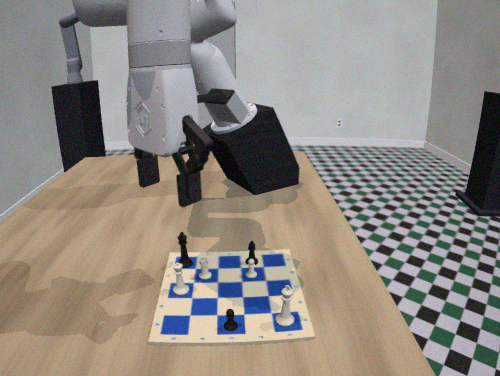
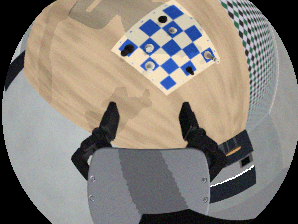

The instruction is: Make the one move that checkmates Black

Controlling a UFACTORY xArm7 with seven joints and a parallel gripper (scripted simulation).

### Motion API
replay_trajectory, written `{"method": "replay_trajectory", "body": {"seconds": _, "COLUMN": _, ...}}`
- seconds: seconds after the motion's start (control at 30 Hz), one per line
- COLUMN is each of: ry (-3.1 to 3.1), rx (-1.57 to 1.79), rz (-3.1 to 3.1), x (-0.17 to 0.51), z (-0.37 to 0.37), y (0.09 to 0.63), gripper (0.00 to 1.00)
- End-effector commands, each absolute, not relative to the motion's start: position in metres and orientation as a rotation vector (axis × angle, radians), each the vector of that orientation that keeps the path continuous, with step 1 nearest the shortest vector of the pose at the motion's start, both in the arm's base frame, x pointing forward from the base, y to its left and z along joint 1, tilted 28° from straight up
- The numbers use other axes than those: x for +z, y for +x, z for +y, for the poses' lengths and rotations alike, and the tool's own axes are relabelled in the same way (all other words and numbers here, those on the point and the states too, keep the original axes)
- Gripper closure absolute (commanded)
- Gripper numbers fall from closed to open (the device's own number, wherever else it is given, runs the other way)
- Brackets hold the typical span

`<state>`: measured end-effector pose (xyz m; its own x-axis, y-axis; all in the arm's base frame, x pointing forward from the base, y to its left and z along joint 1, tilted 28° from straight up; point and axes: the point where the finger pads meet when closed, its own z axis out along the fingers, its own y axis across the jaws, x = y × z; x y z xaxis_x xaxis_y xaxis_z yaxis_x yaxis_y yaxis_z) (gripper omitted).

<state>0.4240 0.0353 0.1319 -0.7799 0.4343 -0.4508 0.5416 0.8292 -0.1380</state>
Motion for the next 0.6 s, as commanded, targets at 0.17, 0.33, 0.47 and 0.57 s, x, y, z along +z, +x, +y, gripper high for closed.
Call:
{"method": "replay_trajectory", "body": {"seconds": 0.17, "ry": 0.727, "rx": -0.363, "rz": 2.605, "x": 0.1507, "z": 0.0427, "y": 0.4186, "gripper": 0.00}}
{"method": "replay_trajectory", "body": {"seconds": 0.33, "ry": 0.727, "rx": -0.363, "rz": 2.605, "x": 0.1508, "z": 0.0427, "y": 0.4185, "gripper": 0.00}}
{"method": "replay_trajectory", "body": {"seconds": 0.47, "ry": 0.727, "rx": -0.363, "rz": 2.605, "x": 0.1508, "z": 0.0427, "y": 0.4185, "gripper": 0.00}}
{"method": "replay_trajectory", "body": {"seconds": 0.57, "ry": 0.727, "rx": -0.363, "rz": 2.605, "x": 0.1508, "z": 0.0427, "y": 0.4185, "gripper": 0.00}}
